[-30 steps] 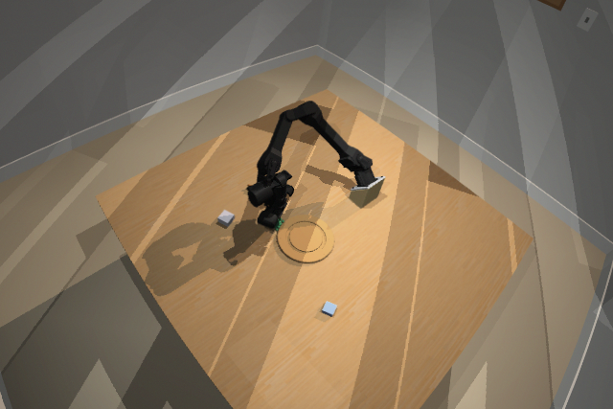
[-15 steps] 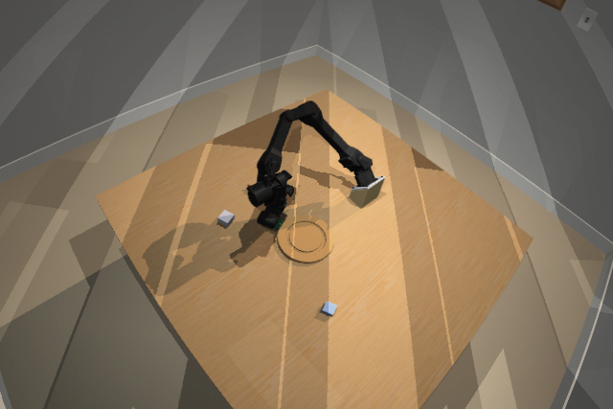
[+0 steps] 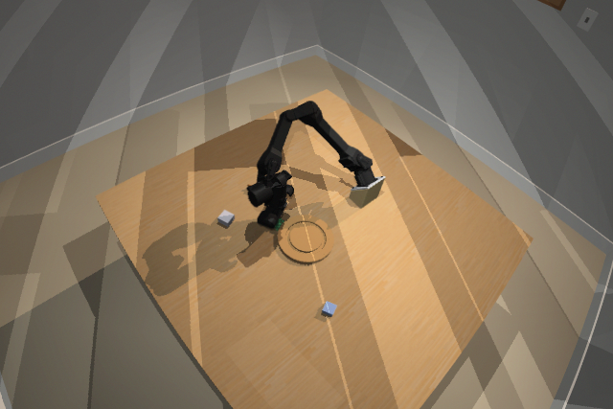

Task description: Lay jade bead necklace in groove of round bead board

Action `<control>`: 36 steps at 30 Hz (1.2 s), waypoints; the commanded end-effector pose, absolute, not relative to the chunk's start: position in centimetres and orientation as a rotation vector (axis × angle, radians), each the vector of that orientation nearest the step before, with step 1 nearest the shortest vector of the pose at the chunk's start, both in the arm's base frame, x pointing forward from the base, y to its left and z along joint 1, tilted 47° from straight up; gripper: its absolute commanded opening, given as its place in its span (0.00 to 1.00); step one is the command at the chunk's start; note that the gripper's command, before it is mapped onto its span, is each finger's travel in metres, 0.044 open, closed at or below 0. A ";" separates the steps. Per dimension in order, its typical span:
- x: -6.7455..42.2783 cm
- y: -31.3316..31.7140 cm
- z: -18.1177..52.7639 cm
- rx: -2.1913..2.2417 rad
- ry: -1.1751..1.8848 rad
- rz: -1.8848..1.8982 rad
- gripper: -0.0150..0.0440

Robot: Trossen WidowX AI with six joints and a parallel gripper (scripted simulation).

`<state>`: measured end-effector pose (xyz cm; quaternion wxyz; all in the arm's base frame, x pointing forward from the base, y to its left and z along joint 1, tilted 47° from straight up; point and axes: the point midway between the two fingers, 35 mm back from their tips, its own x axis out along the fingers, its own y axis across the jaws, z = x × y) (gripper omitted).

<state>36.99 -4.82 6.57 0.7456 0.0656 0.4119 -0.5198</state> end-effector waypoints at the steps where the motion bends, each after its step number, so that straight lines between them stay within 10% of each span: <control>1: 37.0 -4.8 6.6 0.144 0.902 -1.138 0.25; 11: 37.0 -4.8 6.6 0.144 0.902 -1.138 0.25; 28: 36.7 -3.0 8.2 0.132 0.906 -1.139 1.00; 36: 37.9 -2.8 9.6 -0.115 1.066 -0.989 0.64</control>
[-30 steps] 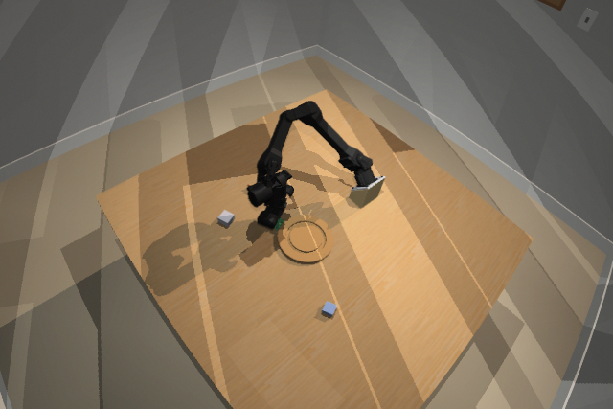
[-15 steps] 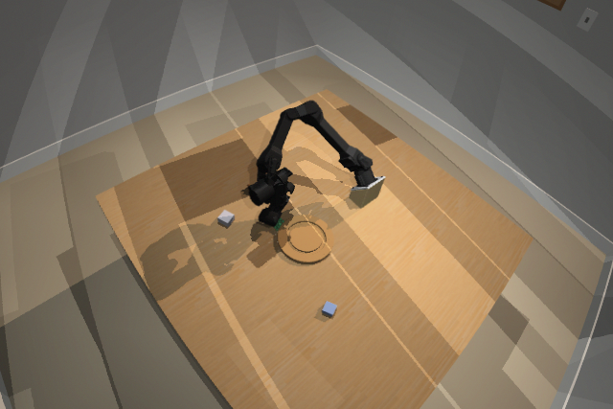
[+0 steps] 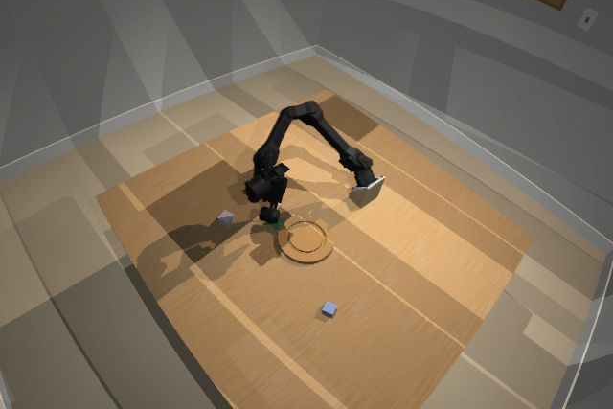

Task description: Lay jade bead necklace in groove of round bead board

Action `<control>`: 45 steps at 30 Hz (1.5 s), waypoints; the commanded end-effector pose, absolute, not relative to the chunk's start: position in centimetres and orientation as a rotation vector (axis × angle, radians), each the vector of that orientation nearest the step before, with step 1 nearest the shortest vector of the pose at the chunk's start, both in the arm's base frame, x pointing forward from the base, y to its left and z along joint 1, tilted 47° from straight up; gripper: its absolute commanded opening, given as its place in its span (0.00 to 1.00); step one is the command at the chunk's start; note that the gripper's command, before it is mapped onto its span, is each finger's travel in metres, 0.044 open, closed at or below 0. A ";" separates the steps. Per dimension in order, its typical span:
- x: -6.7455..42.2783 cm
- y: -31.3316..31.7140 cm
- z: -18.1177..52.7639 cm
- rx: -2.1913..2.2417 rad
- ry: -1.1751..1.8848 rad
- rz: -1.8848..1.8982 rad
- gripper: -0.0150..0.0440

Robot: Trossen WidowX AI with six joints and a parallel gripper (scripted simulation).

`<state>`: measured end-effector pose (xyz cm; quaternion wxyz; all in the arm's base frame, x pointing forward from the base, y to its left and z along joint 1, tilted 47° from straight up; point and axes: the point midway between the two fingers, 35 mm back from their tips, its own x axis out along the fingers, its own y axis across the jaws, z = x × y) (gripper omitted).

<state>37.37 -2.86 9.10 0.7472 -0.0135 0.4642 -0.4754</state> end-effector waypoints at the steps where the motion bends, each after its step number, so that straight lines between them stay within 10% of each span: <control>1: 37.9 -2.8 9.6 -0.115 1.066 -0.989 0.60; 45: 38.3 -5.7 6.9 -0.116 1.064 -0.990 0.59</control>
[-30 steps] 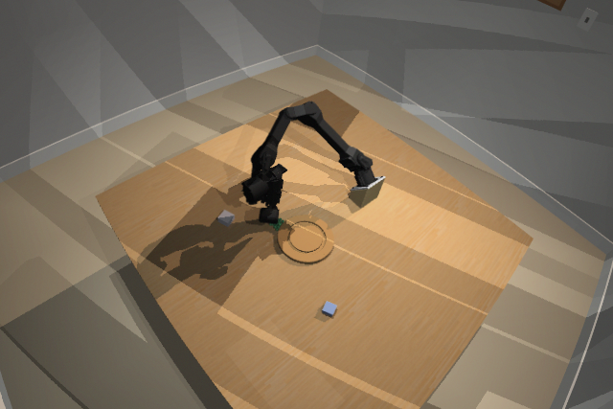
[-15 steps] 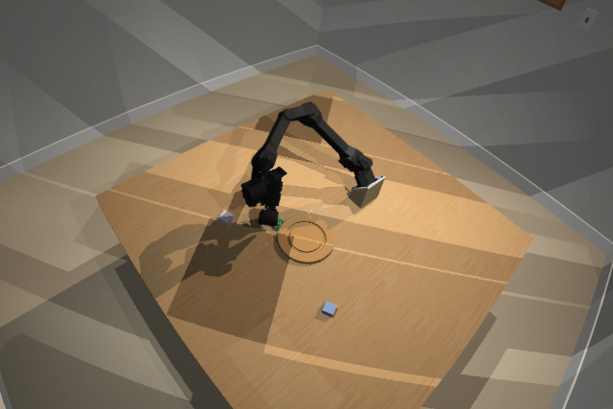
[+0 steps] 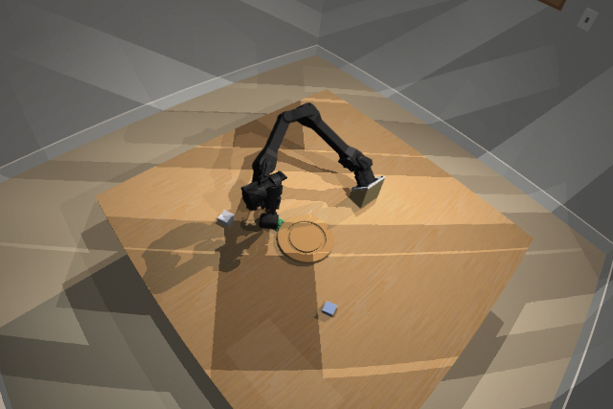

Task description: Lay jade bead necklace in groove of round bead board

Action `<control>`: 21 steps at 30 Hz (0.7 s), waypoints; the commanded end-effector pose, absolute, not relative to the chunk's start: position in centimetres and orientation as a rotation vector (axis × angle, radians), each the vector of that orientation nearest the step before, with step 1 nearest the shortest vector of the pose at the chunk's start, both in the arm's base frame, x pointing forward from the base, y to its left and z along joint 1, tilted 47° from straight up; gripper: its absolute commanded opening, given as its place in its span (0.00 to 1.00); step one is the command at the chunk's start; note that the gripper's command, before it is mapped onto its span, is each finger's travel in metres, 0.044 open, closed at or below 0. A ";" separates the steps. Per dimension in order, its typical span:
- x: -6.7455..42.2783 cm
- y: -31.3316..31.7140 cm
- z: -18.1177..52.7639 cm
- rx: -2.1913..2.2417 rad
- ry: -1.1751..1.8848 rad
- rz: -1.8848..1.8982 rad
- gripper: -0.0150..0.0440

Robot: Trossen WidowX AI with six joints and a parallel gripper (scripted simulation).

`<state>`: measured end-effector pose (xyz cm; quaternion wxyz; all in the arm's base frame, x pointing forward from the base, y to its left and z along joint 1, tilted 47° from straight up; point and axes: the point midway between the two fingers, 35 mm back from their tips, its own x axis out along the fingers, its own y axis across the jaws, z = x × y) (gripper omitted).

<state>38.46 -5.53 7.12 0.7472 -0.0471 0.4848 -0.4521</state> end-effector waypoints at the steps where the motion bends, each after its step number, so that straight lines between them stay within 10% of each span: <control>1: 38.5 -5.5 7.1 -0.103 1.061 -0.989 0.55; 8: 38.5 -5.5 7.1 -0.103 1.061 -0.989 0.25; 21: 38.5 -5.5 7.1 -0.103 1.061 -0.989 0.25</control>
